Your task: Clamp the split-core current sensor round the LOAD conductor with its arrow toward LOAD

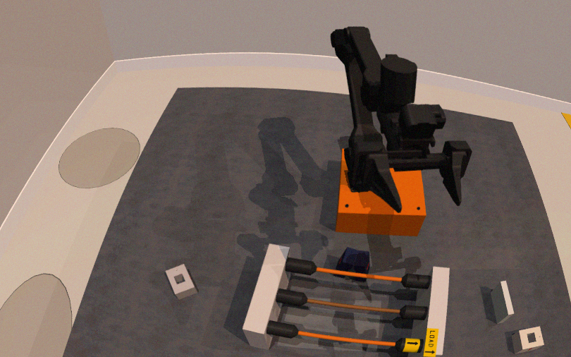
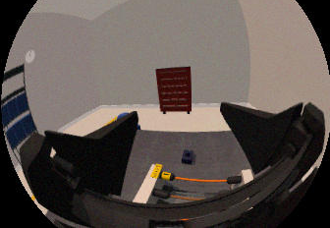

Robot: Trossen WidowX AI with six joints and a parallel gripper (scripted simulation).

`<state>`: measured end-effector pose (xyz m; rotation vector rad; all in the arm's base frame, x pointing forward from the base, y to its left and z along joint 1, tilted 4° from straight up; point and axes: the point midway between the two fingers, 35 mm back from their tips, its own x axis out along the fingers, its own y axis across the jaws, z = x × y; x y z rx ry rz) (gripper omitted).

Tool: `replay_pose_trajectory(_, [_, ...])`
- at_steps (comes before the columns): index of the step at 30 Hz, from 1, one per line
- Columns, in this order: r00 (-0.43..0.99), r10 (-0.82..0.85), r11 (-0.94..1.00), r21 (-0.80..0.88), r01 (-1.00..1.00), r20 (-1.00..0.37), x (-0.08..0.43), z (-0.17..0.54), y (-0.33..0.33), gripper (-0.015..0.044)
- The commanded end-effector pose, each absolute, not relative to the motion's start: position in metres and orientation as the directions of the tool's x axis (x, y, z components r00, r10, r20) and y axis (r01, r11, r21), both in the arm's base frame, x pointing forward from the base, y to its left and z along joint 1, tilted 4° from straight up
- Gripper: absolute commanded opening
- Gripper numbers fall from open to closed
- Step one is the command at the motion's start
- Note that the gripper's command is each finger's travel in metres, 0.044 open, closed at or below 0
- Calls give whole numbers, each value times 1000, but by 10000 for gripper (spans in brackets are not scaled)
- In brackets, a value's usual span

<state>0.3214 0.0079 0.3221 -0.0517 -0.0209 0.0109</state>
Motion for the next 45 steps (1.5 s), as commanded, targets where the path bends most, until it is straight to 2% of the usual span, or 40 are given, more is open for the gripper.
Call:
replay_pose_trajectory(1, [999, 0, 1000, 0, 0, 50, 316, 323, 0, 440])
replay_pose_trajectory(6, [1000, 4, 1000, 0, -4, 11, 322, 319, 2, 440])
replay_pose_trajectory(13, [922, 45, 999, -1, -49, -384, 378, 268, 22, 440])
replay_pose_trajectory(19, [728, 59, 996, -11, -92, -683, 408, 213, 43, 440])
replay_pose_trajectory(25, [443, 38, 990, -27, -140, -896, 417, 155, 65, 440])
replay_pose_trajectory(28, [364, 27, 988, -32, -153, -931, 417, 141, 69, 440])
replay_pose_trajectory(45, [364, 27, 988, -32, -153, -931, 417, 141, 69, 440])
